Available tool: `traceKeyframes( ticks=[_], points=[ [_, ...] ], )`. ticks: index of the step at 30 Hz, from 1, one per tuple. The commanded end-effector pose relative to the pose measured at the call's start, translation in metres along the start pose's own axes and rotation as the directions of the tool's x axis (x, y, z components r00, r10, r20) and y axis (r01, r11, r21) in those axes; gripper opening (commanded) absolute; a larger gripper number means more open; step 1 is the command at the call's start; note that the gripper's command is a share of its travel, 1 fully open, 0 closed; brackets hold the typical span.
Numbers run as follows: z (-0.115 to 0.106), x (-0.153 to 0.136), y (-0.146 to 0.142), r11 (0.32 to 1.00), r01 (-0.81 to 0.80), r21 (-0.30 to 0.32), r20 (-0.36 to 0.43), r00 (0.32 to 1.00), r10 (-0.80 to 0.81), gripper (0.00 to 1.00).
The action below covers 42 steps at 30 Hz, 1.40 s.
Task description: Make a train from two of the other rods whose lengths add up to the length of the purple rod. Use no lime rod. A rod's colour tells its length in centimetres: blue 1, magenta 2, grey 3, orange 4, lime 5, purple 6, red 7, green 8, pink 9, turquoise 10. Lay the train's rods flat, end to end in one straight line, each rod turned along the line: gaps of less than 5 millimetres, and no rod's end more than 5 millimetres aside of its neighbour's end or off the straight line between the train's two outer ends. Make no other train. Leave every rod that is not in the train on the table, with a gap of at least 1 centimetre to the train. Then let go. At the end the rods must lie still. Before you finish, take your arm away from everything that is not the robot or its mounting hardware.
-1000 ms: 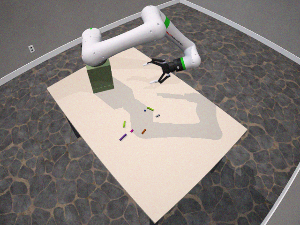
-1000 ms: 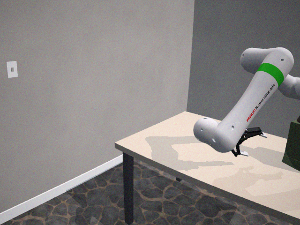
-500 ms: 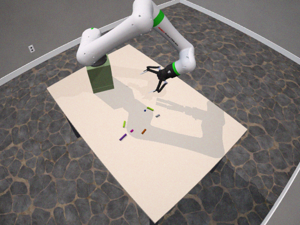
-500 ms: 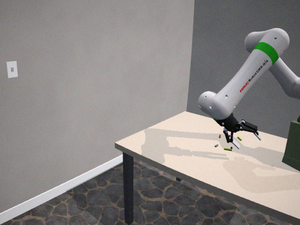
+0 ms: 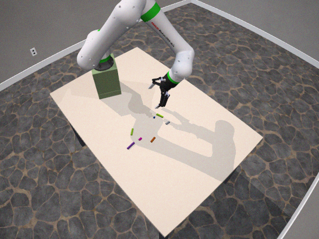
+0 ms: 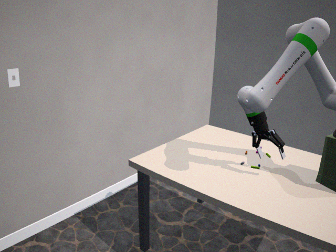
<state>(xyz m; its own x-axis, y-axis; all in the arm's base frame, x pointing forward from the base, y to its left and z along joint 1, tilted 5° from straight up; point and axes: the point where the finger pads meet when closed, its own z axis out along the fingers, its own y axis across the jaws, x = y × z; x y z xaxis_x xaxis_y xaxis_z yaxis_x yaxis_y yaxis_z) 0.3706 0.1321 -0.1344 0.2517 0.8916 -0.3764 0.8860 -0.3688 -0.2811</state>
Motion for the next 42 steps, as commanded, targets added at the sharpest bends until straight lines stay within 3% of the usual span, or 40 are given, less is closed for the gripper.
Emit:
traceKeyframes(
  ticks=[1, 5, 6, 8, 11, 14, 18, 23, 42],
  points=[
    [0.003, -0.01, 0.02, 0.992, -0.102, -0.068, -0.11, 0.989, 0.094, 1.0],
    [0.005, -0.016, 0.032, 0.981, -0.168, -0.095, -0.175, 0.973, 0.149, 1.0],
    [0.006, -0.021, 0.042, 0.969, -0.221, -0.113, -0.228, 0.955, 0.191, 1.0],
    [0.006, -0.021, 0.043, 0.967, -0.227, -0.115, -0.234, 0.952, 0.196, 1.0],
    [0.009, -0.031, 0.061, 0.935, -0.326, -0.139, -0.333, 0.905, 0.266, 1.0],
    [0.009, -0.031, 0.061, 0.935, -0.326, -0.139, -0.333, 0.905, 0.266, 1.0],
    [0.011, -0.042, 0.082, 0.884, -0.443, -0.152, -0.451, 0.827, 0.336, 1.0],
    [0.012, -0.045, 0.088, 0.865, -0.478, -0.151, -0.489, 0.797, 0.355, 1.0],
    [0.012, -0.045, 0.089, 0.865, -0.479, -0.151, -0.491, 0.795, 0.355, 1.0]
  ],
)
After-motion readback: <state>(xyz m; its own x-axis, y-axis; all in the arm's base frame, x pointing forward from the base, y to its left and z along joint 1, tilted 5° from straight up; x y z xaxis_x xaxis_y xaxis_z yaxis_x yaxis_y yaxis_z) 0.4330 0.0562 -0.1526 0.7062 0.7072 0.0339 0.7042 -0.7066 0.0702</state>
